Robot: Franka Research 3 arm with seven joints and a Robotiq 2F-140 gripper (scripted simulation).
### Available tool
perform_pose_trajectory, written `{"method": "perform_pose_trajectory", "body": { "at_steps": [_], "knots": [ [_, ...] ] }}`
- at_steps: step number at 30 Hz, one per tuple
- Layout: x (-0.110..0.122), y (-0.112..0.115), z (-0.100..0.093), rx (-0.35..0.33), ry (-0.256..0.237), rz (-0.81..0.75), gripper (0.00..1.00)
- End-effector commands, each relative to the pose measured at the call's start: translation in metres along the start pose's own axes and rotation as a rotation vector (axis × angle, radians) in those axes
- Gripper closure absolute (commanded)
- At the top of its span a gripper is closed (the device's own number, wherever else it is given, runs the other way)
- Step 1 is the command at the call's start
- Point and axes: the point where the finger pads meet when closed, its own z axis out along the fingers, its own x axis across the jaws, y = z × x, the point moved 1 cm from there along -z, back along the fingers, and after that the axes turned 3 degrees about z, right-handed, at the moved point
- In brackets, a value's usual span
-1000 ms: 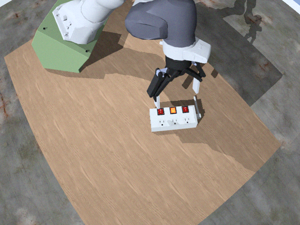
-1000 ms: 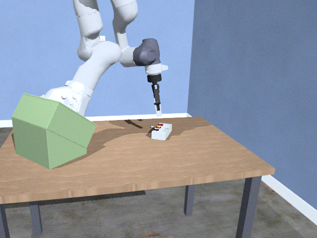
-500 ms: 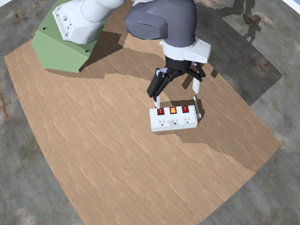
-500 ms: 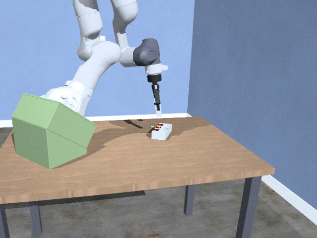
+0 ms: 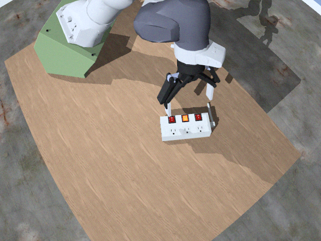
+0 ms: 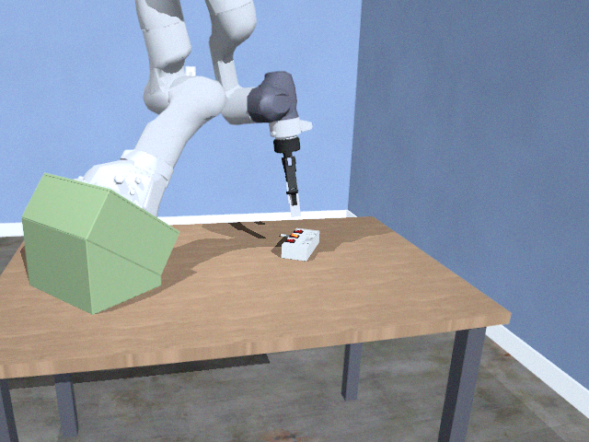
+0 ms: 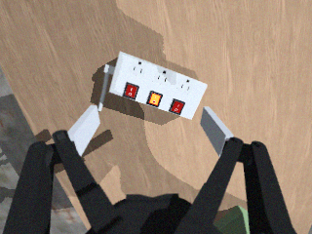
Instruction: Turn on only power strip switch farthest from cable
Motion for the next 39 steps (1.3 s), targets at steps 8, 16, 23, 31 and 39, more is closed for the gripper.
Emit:
{"method": "perform_pose_trajectory", "body": {
  "at_steps": [8,16,23,31,39],
  "knots": [
    [0.006,0.011,-0.001,0.161,-0.032,0.094,0.0],
    [0.006,0.011,-0.001,0.161,-0.032,0.094,0.0],
    [0.006,0.011,-0.001,0.161,-0.032,0.094,0.0],
    [0.006,0.011,-0.001,0.161,-0.032,0.094,0.0],
    [0.0,-0.011,-0.015,-0.044,0.018,-0.08,0.0]
  ]
}}
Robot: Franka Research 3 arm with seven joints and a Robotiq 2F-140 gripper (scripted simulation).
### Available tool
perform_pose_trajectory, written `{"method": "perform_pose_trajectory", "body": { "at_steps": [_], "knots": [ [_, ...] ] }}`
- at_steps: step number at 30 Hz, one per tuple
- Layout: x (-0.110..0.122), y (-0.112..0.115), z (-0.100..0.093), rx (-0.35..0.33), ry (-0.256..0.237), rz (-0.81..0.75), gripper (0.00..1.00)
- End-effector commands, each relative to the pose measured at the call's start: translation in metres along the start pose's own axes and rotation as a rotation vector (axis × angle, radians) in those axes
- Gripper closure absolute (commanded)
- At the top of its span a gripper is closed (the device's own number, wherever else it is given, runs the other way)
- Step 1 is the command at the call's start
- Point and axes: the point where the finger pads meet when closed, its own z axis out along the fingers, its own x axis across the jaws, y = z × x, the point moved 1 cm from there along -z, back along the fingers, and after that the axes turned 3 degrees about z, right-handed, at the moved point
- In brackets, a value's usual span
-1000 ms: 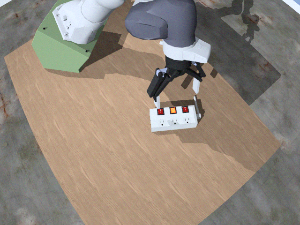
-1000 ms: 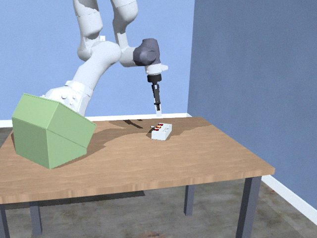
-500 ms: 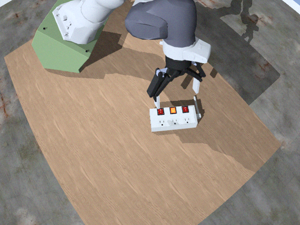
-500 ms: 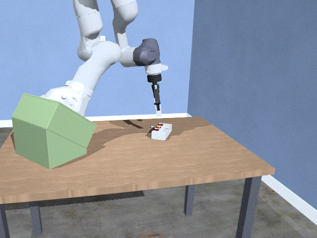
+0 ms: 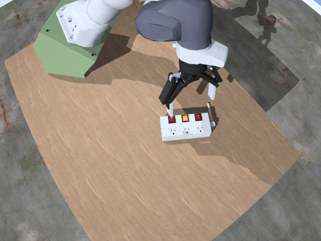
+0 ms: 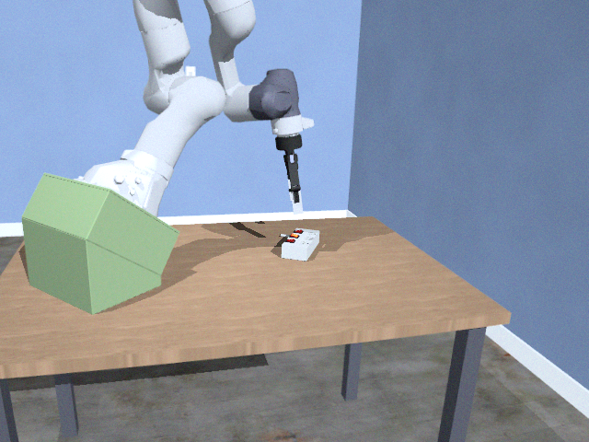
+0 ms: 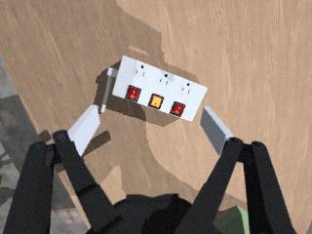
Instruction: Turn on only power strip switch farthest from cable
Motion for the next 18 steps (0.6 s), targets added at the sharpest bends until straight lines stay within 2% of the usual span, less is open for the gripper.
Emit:
{"method": "perform_pose_trajectory", "body": {
  "at_steps": [1,2,3,8,9,14,15,18],
  "knots": [
    [0.003,-0.004,-0.009,-0.047,0.021,-0.073,0.0],
    [0.003,-0.004,-0.009,-0.047,0.021,-0.073,0.0],
    [0.002,-0.006,-0.018,-0.079,0.02,-0.115,0.0],
    [0.002,-0.006,-0.018,-0.079,0.02,-0.115,0.0],
    [0.0,-0.005,-0.028,-0.113,0.012,-0.155,0.0],
    [0.0,-0.005,-0.028,-0.113,0.012,-0.155,0.0],
    [-0.002,-0.004,-0.035,-0.14,0.002,-0.184,0.0],
    [-0.002,-0.004,-0.035,-0.14,0.002,-0.184,0.0]
  ]
}}
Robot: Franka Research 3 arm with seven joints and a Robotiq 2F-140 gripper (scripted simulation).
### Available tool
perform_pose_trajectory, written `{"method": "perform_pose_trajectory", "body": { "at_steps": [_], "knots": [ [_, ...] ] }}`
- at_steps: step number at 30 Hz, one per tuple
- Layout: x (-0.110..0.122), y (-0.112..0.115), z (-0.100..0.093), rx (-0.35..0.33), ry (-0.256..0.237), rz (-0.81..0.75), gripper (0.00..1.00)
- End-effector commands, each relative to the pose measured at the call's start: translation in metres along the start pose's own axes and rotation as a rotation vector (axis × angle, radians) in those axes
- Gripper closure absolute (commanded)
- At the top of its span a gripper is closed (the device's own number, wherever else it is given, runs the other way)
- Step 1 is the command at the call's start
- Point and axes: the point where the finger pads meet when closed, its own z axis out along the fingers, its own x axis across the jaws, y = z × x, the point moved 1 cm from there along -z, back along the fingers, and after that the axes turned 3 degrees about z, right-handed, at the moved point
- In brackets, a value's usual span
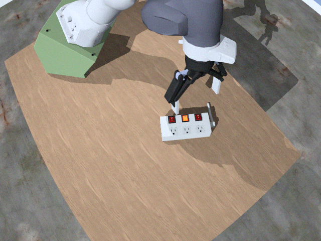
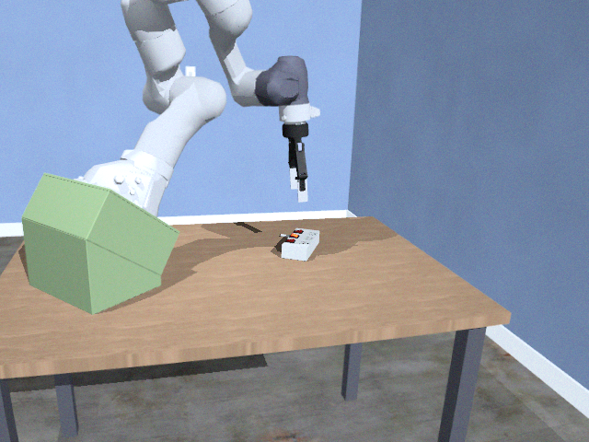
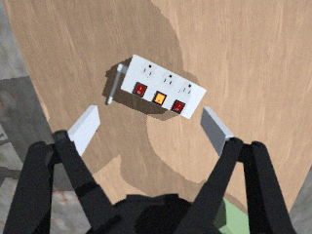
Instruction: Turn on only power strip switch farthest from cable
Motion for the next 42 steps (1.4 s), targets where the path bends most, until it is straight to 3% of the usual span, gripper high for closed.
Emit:
{"method": "perform_pose_trajectory", "body": {
  "at_steps": [1,35,38,42],
  "knots": [
    [0.007,0.009,-0.003,-0.081,0.017,-0.103,0.0],
    [0.006,0.011,-0.006,-0.097,0.008,-0.157,0.0],
    [0.01,0.012,0.008,-0.098,-0.004,-0.434,0.0],
    [0.016,0.018,0.036,-0.108,0.0,-0.563,0.0]
  ]
}}
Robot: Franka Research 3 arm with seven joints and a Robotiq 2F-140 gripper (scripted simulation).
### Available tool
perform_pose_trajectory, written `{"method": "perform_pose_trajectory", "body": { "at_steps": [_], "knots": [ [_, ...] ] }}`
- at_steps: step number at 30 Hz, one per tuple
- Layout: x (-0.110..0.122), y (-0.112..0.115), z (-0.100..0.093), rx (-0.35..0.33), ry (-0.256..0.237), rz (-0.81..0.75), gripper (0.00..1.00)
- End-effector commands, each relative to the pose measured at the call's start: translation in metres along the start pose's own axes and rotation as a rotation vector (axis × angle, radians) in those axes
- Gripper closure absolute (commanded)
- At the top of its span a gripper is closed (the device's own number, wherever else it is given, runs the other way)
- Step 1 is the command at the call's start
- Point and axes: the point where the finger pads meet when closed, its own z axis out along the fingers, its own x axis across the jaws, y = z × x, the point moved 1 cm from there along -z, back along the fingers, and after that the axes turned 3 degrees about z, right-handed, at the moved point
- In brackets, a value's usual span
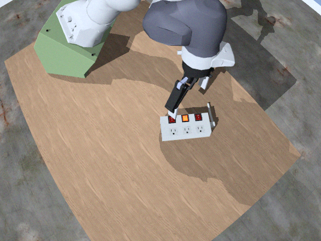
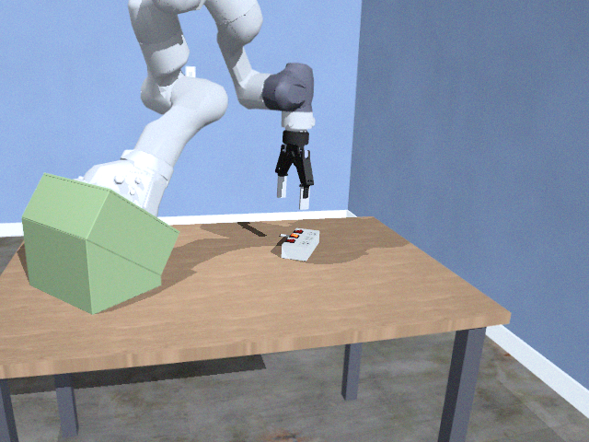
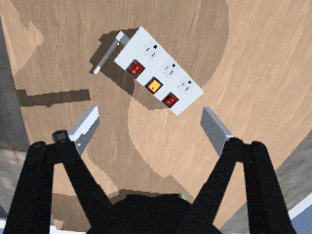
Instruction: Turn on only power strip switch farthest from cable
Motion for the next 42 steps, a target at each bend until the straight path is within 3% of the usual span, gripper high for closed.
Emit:
{"method": "perform_pose_trajectory", "body": {
  "at_steps": [1,3,4,20,42],
  "knots": [
    [0.0027,-0.0033,0.0206,0.011,-0.001,-0.279,0.0],
    [0.0027,-0.003,0.0226,0.002,0.003,-0.348,0.0],
    [0.0026,-0.003,0.0226,0.001,0.005,-0.383,1.0],
    [0.0028,-0.0028,0.0226,0.03,-0.003,-0.843,1.0],
    [0.0028,-0.0028,0.0228,0.03,-0.003,-0.843,1.0]
  ]
}}
